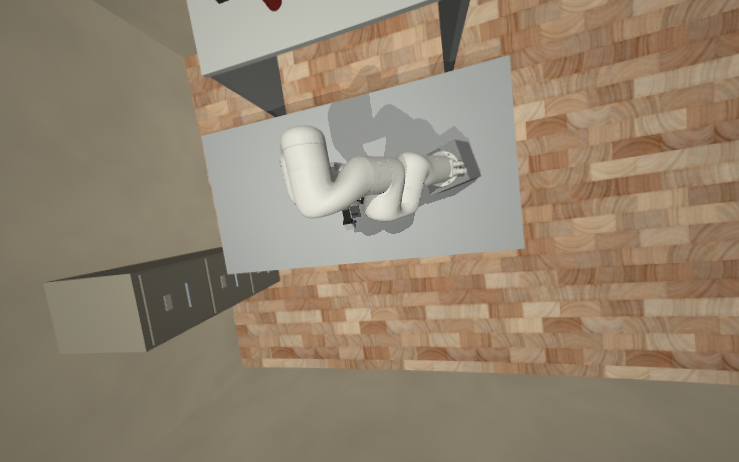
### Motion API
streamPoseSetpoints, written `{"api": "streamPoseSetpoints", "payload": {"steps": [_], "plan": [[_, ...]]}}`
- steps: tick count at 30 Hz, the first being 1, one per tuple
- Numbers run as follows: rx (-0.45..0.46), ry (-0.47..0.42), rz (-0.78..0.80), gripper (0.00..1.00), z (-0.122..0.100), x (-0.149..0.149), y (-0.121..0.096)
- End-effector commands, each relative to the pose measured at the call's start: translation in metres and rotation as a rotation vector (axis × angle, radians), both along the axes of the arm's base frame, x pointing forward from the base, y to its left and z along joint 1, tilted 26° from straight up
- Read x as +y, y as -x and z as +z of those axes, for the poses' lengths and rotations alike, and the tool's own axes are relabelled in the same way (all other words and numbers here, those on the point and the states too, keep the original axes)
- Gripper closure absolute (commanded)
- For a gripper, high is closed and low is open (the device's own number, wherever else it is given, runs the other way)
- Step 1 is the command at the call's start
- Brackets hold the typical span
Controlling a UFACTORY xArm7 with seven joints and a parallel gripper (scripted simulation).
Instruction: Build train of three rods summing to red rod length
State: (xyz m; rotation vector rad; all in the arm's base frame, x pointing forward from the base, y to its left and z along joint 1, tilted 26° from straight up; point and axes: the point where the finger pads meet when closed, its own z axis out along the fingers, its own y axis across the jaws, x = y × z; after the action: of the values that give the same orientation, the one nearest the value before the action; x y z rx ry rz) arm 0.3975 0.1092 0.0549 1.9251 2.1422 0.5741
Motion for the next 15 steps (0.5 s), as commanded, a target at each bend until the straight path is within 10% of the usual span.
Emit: {"api": "streamPoseSetpoints", "payload": {"steps": [1,15], "plan": [[-0.002,0.0,0.0,0.0,0.001,0.0,-0.001],[-0.035,0.091,0.206,0.0,0.005,0.011,-0.007]]}}
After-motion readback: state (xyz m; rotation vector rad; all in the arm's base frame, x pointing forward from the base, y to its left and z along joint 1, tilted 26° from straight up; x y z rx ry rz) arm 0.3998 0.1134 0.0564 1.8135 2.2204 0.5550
